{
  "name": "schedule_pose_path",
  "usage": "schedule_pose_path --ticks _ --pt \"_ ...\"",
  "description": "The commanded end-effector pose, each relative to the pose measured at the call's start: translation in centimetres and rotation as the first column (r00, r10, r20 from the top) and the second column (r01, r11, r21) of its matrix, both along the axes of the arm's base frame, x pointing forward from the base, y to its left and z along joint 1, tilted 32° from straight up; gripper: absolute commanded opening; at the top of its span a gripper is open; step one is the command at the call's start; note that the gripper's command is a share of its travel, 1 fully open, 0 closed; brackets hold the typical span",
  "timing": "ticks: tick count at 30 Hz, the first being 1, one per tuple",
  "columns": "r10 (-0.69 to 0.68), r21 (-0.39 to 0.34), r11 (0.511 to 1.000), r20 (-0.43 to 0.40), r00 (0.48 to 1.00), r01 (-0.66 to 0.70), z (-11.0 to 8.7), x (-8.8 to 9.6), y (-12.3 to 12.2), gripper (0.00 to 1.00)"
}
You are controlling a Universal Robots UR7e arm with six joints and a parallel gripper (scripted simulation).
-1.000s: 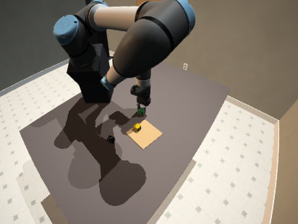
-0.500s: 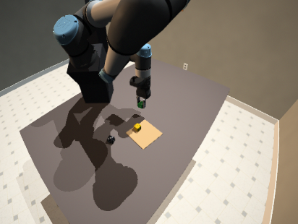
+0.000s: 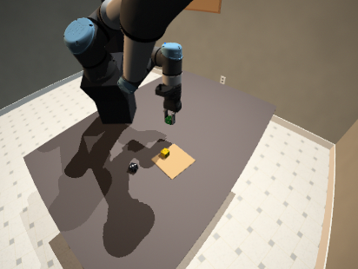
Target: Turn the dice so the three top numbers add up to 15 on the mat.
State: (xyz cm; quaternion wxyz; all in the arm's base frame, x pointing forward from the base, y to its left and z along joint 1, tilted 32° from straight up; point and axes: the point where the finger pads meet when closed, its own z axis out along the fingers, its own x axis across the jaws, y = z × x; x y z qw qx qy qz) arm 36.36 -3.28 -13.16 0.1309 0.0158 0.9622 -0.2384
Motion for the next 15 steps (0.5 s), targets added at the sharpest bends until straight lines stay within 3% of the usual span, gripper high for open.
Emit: schedule_pose_path --ticks 1,9,13,15 --pt "-0.001 0.000 1.000 -0.001 1.000 0.001 0.2 0.0 0.1 0.57" --pt "-0.003 0.001 1.000 0.001 1.000 0.003 0.2 0.1 0.1 0.57" --pt "-0.019 0.005 1.000 0.009 1.000 0.019 0.1 0.7 0.2 0.57" --pt "-0.052 0.015 0.999 0.027 0.998 0.051 -0.2 1.9 0.4 0.57"
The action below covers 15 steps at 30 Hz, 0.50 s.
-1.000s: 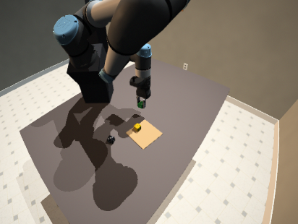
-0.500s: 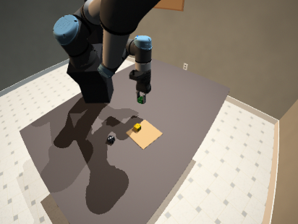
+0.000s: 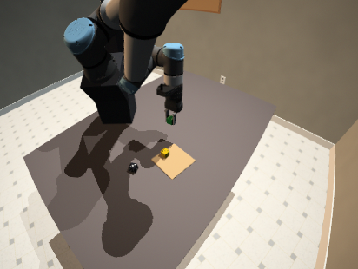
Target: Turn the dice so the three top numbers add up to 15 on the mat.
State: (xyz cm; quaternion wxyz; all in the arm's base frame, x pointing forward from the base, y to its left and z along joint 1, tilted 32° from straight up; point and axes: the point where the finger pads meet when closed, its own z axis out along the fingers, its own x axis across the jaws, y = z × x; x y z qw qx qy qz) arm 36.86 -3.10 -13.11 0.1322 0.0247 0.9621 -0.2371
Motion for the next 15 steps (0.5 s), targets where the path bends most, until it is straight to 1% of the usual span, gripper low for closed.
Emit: schedule_pose_path --ticks 1,6,8,11,15 --pt "-0.058 0.017 0.998 0.032 0.998 0.057 -0.3 2.3 0.3 0.57" --pt "-0.188 0.063 0.981 0.097 0.977 0.183 -0.2 7.4 1.4 0.57" --pt "-0.229 0.078 0.972 0.116 0.967 0.221 0.0 9.1 1.8 0.57" --pt "-0.259 0.090 0.964 0.129 0.957 0.248 0.3 10.3 2.1 0.57" --pt "-0.261 0.091 0.964 0.131 0.956 0.251 0.4 10.4 2.1 0.57"
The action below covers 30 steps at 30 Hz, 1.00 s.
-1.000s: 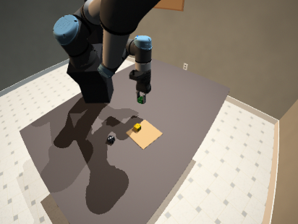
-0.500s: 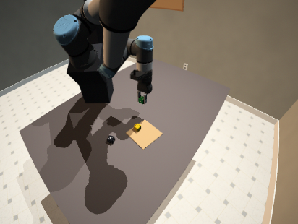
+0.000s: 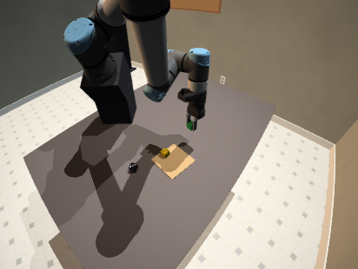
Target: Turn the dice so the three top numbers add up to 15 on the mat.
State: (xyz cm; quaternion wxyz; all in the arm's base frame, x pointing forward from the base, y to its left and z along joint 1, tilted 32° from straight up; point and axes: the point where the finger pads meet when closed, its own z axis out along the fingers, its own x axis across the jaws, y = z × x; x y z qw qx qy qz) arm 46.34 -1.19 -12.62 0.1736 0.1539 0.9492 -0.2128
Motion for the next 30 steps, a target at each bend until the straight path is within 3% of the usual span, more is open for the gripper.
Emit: schedule_pose_path --ticks 1,8,15,17,23,30 --pt "-0.036 0.004 0.999 -0.005 0.999 0.036 -0.13 0.88 0.19 0.57" --pt "-0.026 0.029 0.999 0.000 1.000 0.026 -0.20 0.85 0.16 0.57" --pt "0.018 0.131 0.991 0.030 0.999 -0.022 -0.16 0.86 0.14 0.57" --pt "0.018 0.131 0.991 0.030 0.999 -0.022 -0.16 0.86 0.14 0.57" --pt "0.074 0.271 0.958 0.076 0.994 -0.091 -0.23 0.83 0.07 0.57" --pt "0.131 0.425 0.887 0.142 0.981 -0.180 -0.25 0.82 0.01 0.57"
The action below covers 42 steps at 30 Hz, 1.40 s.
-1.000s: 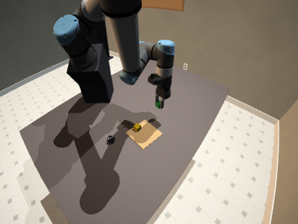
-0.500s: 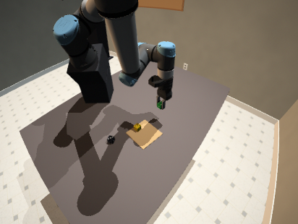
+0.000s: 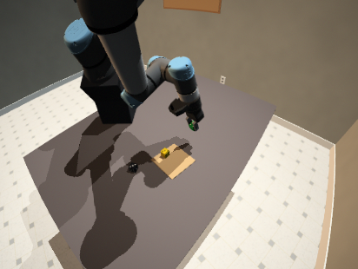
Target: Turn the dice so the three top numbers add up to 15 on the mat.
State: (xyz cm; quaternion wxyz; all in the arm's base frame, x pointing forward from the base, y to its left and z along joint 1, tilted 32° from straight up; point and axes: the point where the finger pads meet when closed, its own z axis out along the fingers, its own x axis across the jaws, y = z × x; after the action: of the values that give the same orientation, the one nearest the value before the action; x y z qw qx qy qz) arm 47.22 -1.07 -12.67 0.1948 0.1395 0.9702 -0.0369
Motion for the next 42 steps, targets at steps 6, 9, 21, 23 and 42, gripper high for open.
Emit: schedule_pose_path --ticks 6,9,21,23,42 --pt "0.091 0.205 0.973 0.067 0.994 -0.103 -0.24 -0.07 -0.14 0.57" --pt "0.123 0.290 0.945 0.104 0.987 -0.149 -0.22 -0.08 -0.16 0.57" --pt "0.184 0.477 0.839 0.202 0.962 -0.261 -0.22 -0.08 -0.23 0.57" --pt "0.193 0.502 0.819 0.214 0.957 -0.278 -0.28 -0.10 -0.21 0.57" --pt "0.203 0.554 0.771 0.253 0.946 -0.314 -0.24 -0.04 -0.31 0.57"
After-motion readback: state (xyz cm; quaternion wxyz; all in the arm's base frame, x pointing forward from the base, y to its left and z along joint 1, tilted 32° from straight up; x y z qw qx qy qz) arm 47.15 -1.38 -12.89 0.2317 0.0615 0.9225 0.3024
